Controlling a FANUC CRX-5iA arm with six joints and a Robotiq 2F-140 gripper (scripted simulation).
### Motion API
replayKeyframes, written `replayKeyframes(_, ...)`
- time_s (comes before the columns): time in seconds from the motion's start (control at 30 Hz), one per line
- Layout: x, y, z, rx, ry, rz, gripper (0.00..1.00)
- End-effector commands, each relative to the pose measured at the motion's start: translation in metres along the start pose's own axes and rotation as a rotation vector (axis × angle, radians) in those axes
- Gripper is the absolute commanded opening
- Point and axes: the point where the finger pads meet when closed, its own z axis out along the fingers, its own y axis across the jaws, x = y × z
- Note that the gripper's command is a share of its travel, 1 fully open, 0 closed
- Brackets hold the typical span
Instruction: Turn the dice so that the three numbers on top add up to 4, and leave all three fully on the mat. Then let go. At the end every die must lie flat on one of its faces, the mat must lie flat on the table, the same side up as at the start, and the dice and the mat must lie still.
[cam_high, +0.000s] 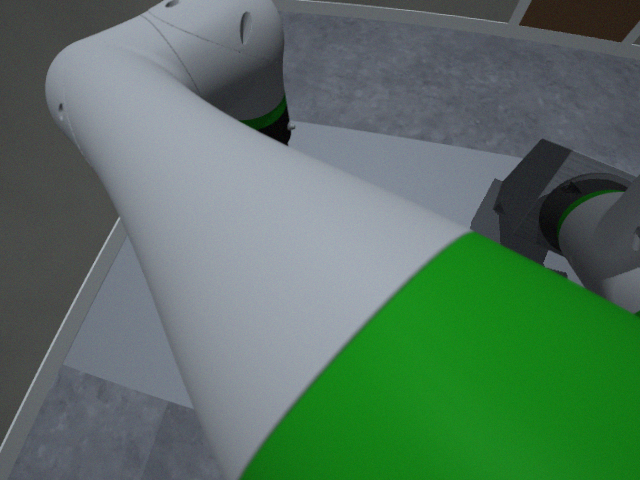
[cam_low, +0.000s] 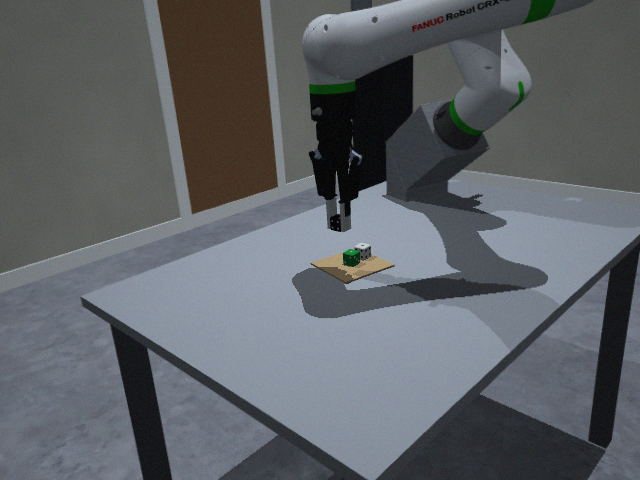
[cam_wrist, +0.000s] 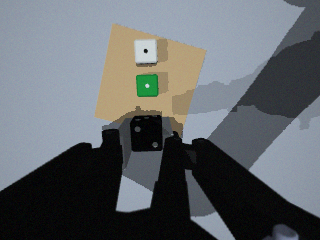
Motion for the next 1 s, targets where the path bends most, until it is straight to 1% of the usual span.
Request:
replayKeyframes(0.0, -0.001, 0.0, 0.0, 0.0, 0.001, -0.002, 0.16)
replayKeyframes(0.3, -0.001, 0.0, 0.001, 0.0, 0.001, -0.002, 0.16)
replayKeyframes(0.47, -0.001, 0.0, 0.007, 0.0, 0.001, -0.003, 0.16)
replayKeyframes(0.63, -0.001, 0.0, 0.024, 0.0, 0.001, -0.003, 0.16)
replayKeyframes(0.7, -0.001, 0.0, 0.024, 0.0, 0.001, -0.003, 0.16)
replayKeyframes(0.97, -0.002, -0.001, 0.062, 0.0, 0.001, -0.003, 0.16)
